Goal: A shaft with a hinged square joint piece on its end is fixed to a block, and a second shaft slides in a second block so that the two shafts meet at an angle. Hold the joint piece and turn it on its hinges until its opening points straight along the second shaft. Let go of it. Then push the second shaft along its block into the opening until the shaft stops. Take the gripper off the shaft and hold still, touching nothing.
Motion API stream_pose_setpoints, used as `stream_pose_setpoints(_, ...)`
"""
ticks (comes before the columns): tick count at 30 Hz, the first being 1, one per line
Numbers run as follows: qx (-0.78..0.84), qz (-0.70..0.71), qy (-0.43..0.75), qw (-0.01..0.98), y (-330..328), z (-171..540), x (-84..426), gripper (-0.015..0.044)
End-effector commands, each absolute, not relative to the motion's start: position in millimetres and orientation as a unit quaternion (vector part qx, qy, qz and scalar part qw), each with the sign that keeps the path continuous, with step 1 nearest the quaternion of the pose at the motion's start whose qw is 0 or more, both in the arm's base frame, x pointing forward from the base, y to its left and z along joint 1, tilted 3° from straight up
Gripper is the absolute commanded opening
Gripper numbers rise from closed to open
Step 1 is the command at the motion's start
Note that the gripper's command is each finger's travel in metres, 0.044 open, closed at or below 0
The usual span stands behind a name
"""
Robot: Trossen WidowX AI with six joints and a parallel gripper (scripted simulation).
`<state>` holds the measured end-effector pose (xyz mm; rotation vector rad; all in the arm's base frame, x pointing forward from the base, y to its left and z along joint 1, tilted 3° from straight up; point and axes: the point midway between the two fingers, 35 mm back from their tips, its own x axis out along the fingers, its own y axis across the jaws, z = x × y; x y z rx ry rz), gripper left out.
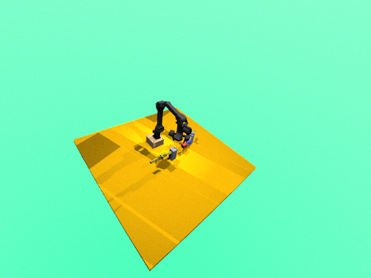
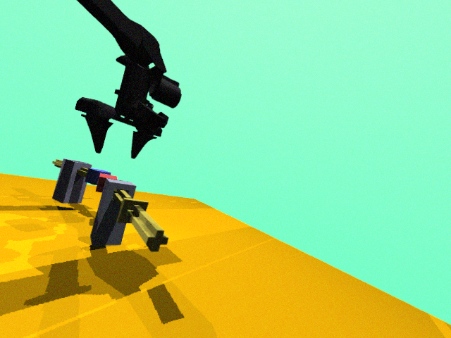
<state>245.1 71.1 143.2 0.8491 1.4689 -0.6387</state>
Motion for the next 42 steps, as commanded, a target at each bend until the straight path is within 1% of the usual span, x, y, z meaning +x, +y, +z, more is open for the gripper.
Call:
stream_pose_setpoints(1, 0.415, -0.321, 0.620, 0.583, 70, 139, 243, 0.0440)
stream_pose_setpoints(17, 0.551, -0.450, 0.533, 0.459, 69, 133, 244, 0.0440)
stream_pose_setpoints(26, 0.552, -0.451, 0.531, 0.457, 69, 130, 244, 0.0440)
stream_pose_setpoints(42, 0.552, -0.451, 0.532, 0.457, 73, 55, 246, 0.0440)
